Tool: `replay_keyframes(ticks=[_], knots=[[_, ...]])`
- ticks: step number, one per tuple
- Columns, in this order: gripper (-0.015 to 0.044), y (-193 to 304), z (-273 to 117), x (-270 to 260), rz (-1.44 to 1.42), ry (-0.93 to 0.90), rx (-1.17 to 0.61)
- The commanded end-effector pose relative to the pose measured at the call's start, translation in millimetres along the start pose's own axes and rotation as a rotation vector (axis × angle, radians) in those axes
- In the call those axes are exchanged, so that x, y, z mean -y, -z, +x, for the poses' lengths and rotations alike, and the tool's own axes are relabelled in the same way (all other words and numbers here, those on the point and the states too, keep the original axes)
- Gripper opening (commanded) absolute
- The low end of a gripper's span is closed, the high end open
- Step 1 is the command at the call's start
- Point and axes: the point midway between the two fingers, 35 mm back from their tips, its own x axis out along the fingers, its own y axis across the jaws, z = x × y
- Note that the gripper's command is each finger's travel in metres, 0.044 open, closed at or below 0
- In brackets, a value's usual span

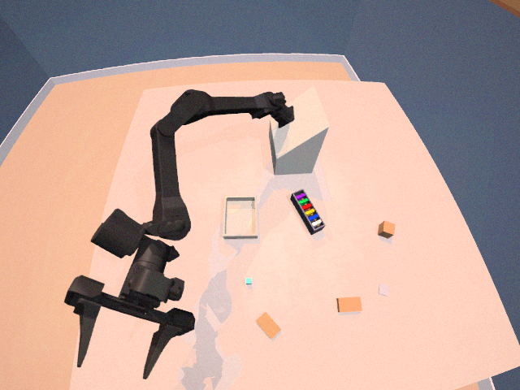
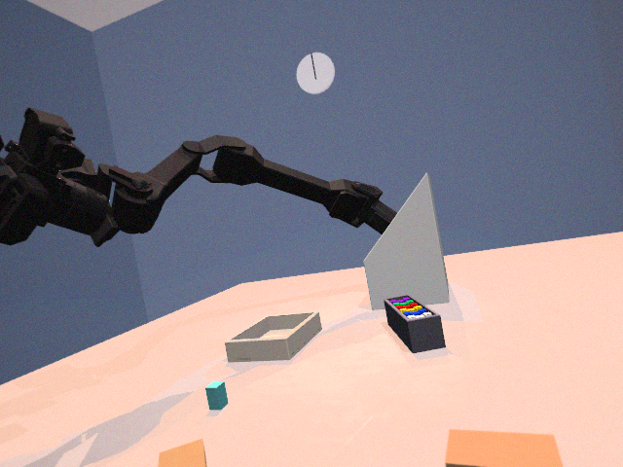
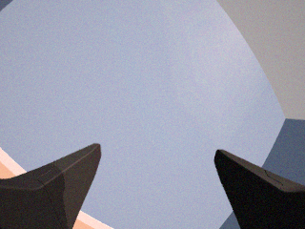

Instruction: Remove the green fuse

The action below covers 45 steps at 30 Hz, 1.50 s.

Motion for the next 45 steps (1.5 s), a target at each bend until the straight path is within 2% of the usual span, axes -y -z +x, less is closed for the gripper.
replay_keyframes(ticks=[1,7,12,13,20,27,33,39,41,45], knots=[[0.0374,-0.5,0.3,-2.5,0.005,-0.007,-0.004],[0.0216,-22.5,-1.0,-86.8,0.147,-0.247,-0.134],[0.0085,-53.3,-23.9,-165.6,0.216,-0.506,-0.247],[0.0074,-60.3,-31.2,-180.4,0.222,-0.560,-0.268],[0.0074,-111.8,-103.8,-268.6,0.186,-0.957,-0.396],[0.0074,-156.7,-204.2,-318.1,0.009,-1.355,-0.478],[0.0074,-182.0,-299.3,-324.9,-0.267,-1.680,-0.502],[0.0074,-190.6,-384.9,-298.5,-0.670,-1.956,-0.465],[0.0074,-193.2,-398.2,-293.4,-0.765,-2.000,-0.449],[0.0074,-194.3,-399.8,-293.5,-0.779,-2.007,-0.446]])
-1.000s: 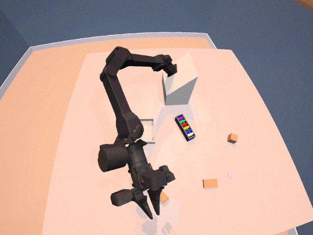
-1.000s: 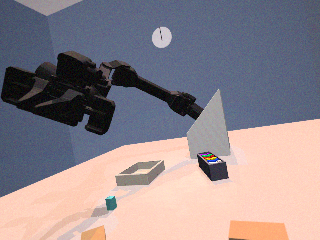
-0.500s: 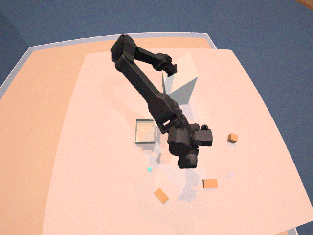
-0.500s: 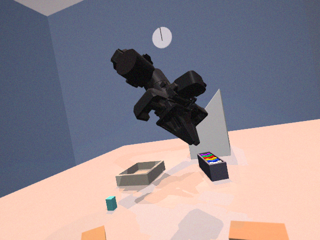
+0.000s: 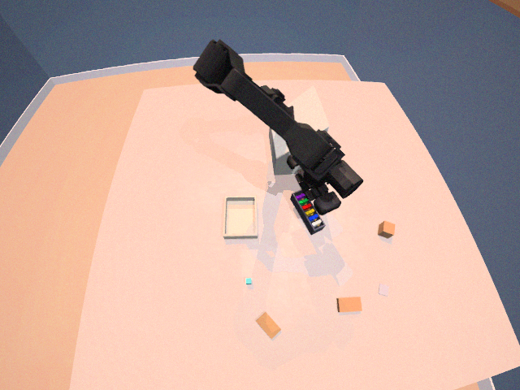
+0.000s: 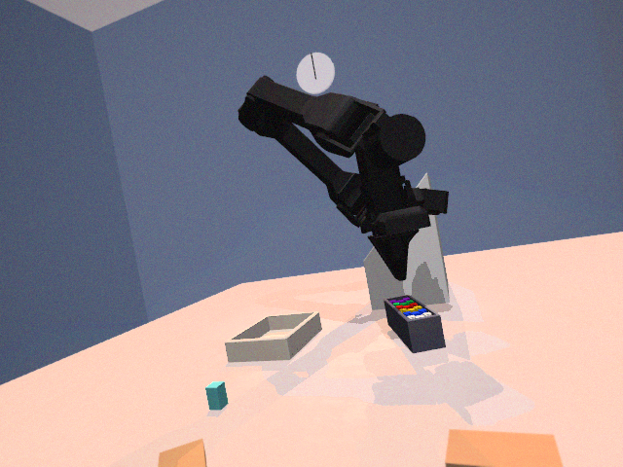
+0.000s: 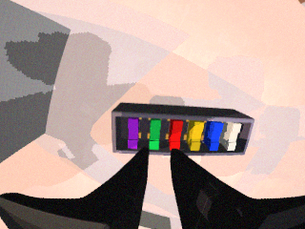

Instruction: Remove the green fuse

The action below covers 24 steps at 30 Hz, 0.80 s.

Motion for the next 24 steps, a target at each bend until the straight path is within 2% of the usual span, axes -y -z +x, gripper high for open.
replay_keyframes(ticks=[1,24], knots=[[0.0074,2.0,-0.3,-3.3,-0.011,-0.009,-0.022],[0.0074,2.2,20.6,-2.9,-0.011,-0.009,-0.023]])
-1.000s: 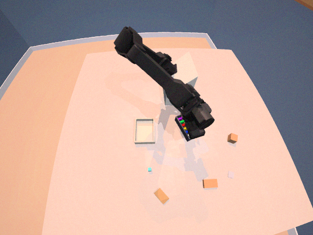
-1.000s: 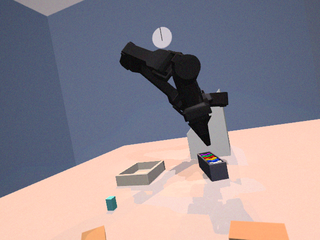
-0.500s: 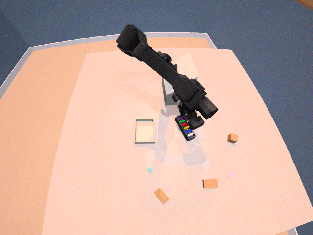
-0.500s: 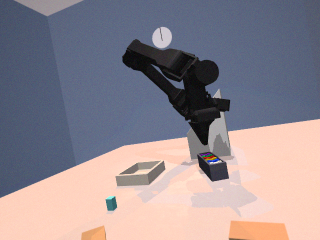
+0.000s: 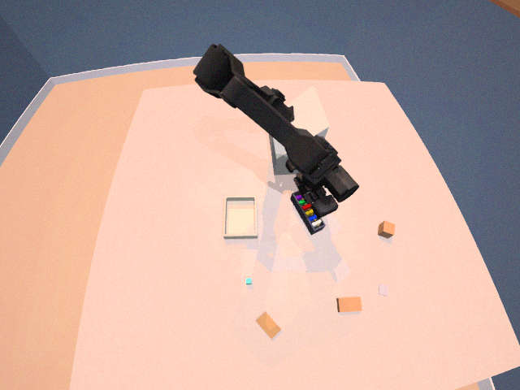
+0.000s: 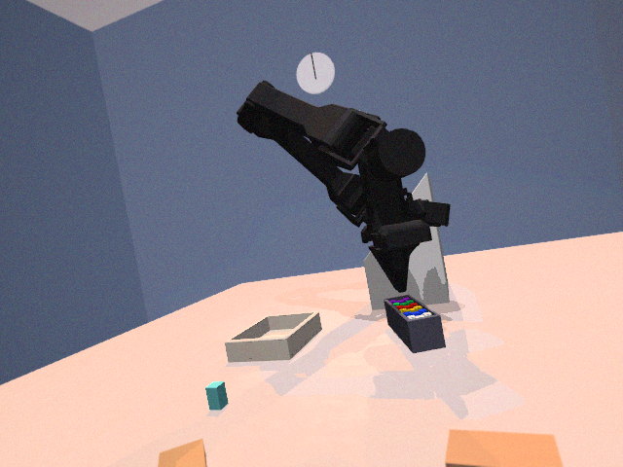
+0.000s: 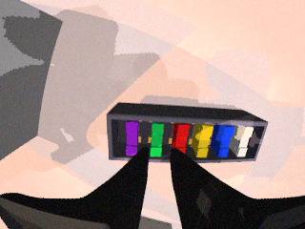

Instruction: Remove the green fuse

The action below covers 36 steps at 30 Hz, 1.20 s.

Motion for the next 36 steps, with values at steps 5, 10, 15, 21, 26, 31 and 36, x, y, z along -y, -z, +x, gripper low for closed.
replay_keyframes(ticks=[5,10,15,21,26,31,36], knots=[[0.0074,0.0,8.0,-1.1,-0.007,-0.003,-0.004],[0.0074,-0.2,12.6,-1.2,-0.007,-0.003,-0.005],[0.0074,-0.2,13.2,-1.2,-0.007,-0.003,-0.005],[0.0074,-0.2,13.2,-1.2,-0.007,-0.003,-0.005],[0.0074,-0.2,14.8,-1.2,-0.007,-0.003,-0.005],[0.0074,-0.2,19.2,-1.3,-0.007,-0.003,-0.005],[0.0074,-0.1,23.2,-1.4,-0.007,-0.003,-0.005]])
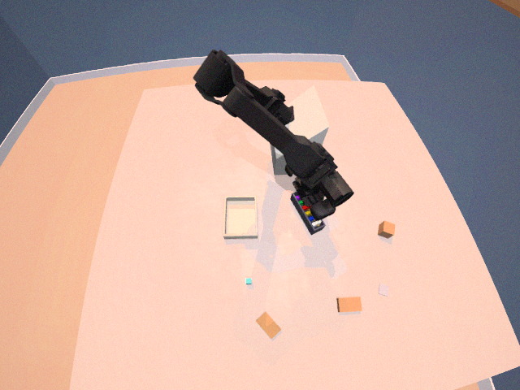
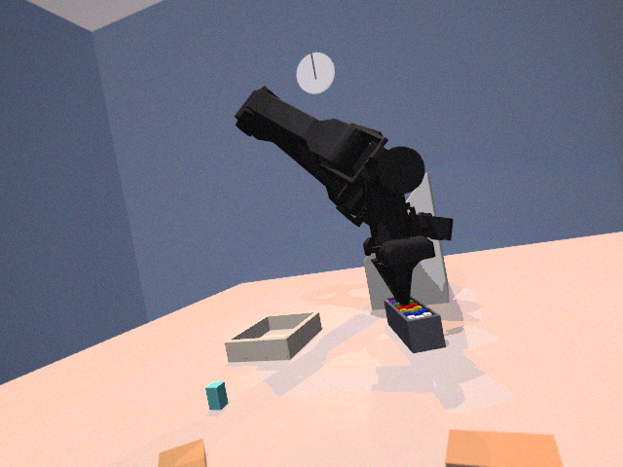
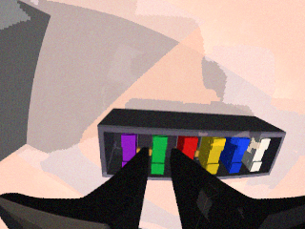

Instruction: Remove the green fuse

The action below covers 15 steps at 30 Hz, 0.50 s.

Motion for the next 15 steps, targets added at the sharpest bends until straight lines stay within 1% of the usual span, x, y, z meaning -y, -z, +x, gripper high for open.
replay_keyframes(ticks=[1,2,13,15], knots=[[0.0074,0.3,2.3,-0.7,-0.006,-0.001,-0.004],[0.0074,0.3,2.3,-0.7,-0.006,-0.001,-0.004],[0.0001,0.0,1.2,-0.4,0.000,-0.001,0.000],[0.0000,0.0,1.2,-0.4,0.000,-0.001,0.000]])
